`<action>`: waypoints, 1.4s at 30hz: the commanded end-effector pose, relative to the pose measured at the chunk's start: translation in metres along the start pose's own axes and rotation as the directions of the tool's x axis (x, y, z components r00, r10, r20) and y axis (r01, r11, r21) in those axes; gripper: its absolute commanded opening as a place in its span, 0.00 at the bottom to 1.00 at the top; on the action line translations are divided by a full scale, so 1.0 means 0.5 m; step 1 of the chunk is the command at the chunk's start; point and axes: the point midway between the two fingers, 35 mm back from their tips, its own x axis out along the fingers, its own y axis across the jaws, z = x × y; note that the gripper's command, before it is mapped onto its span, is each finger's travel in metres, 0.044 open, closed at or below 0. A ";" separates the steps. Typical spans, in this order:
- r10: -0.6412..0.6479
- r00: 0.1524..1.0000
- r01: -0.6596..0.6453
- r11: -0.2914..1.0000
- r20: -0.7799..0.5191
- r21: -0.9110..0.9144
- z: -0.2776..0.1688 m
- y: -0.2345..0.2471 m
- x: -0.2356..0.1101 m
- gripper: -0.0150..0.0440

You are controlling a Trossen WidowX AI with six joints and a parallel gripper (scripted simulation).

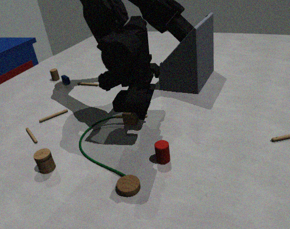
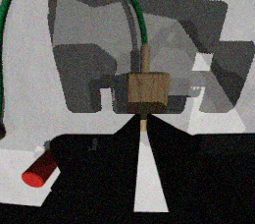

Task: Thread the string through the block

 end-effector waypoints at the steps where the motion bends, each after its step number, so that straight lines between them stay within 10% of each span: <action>1: -0.001 0.999 0.000 1.000 0.036 0.010 -0.002 -0.002 0.003 0.25; 42: 0.012 0.999 -0.013 1.000 0.035 0.013 -0.089 -0.002 0.002 0.25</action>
